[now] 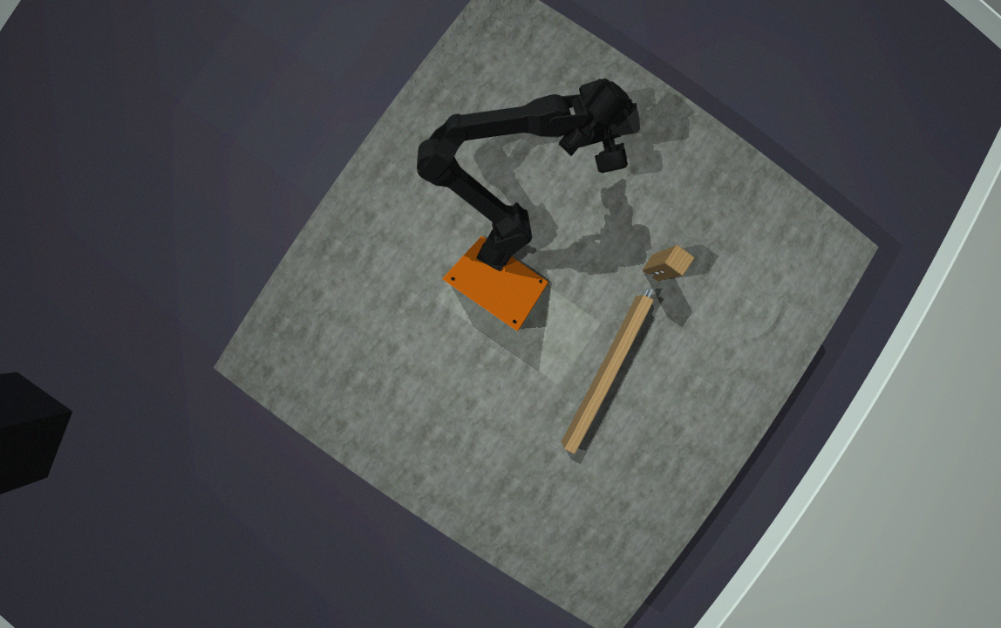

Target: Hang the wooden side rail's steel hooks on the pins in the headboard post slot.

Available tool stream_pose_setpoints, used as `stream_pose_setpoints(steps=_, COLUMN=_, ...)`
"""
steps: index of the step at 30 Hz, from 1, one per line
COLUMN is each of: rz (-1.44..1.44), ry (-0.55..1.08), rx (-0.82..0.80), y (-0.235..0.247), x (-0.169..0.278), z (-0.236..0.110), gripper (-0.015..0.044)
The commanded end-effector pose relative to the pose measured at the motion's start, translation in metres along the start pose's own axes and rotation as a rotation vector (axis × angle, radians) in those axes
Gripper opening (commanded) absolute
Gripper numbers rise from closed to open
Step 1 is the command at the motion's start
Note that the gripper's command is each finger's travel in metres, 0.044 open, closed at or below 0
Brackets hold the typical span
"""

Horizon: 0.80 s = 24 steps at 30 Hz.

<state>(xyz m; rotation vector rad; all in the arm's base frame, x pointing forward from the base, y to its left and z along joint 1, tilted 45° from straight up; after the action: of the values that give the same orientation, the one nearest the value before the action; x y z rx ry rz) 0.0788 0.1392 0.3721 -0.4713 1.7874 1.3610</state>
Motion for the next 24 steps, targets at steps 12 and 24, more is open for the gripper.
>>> stream_pose_setpoints(steps=12, rz=1.544, ry=-0.142, rx=0.345, y=-0.162, x=-0.013, z=0.014, gripper=0.0440)
stream_pose_setpoints(steps=24, rz=2.552, ry=-0.461, rx=0.291, y=-0.247, x=-0.006, z=-0.029, gripper=0.0440)
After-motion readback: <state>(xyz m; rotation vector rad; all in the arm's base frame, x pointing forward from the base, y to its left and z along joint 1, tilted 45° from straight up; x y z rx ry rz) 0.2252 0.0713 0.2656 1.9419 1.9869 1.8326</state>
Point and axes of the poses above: the point midway between the two fingers, 35 mm back from their tips, its own z axis out along the fingers, its own y axis across the jaws, x = y × z, the point moved 1 cm from there along -z, back along the fingers, and after that the axes turned 1 degree about -z, right-handed, at the moved point
